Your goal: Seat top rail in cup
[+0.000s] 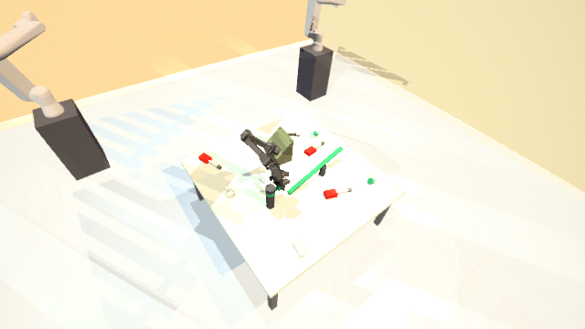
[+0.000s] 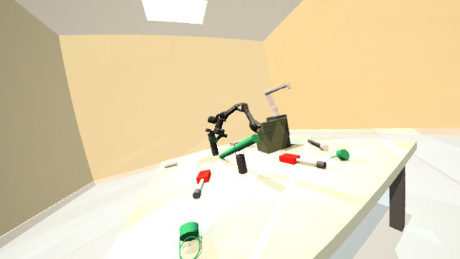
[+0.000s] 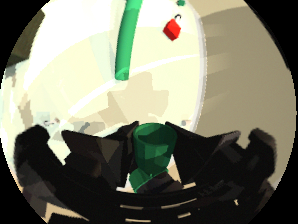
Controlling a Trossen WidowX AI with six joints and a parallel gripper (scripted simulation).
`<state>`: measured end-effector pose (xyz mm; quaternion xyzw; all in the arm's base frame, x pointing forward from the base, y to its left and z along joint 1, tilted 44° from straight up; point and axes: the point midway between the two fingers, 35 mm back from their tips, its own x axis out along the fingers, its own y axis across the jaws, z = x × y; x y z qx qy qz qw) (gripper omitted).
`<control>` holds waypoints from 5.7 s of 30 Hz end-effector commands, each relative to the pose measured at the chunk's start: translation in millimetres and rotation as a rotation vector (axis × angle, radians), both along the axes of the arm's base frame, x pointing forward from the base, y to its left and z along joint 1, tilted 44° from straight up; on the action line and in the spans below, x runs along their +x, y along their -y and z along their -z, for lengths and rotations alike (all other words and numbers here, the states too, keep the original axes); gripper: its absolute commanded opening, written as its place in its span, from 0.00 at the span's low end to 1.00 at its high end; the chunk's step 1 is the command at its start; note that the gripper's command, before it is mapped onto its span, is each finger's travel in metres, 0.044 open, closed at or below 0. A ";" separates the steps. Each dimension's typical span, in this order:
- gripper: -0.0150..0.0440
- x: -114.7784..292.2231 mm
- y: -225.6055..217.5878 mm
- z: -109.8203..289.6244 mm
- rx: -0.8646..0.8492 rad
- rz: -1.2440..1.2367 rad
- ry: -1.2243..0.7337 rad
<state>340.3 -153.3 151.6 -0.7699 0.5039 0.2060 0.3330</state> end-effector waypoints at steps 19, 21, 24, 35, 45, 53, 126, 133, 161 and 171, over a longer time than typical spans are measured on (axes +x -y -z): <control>0.25 -0.6 -0.7 0.6 -0.001 -0.001 -0.001; 0.25 -0.6 -0.7 0.6 -0.001 -0.001 -0.001; 0.25 -1.5 -0.4 -0.6 -0.004 -0.009 -0.008; 0.48 -1.5 -0.4 -0.6 -0.004 -0.009 -0.008; 0.92 0.4 -13.8 -0.2 0.001 -0.010 -0.011; 1.00 2.8 -47.0 -0.4 0.005 -0.012 -0.014; 1.00 11.9 -166.8 105.5 0.580 2.090 1.929; 1.00 11.2 -158.1 122.3 0.496 2.234 2.138; 1.00 6.7 -126.9 155.0 0.496 2.232 2.139; 1.00 6.1 -121.0 161.2 0.496 2.232 2.139</control>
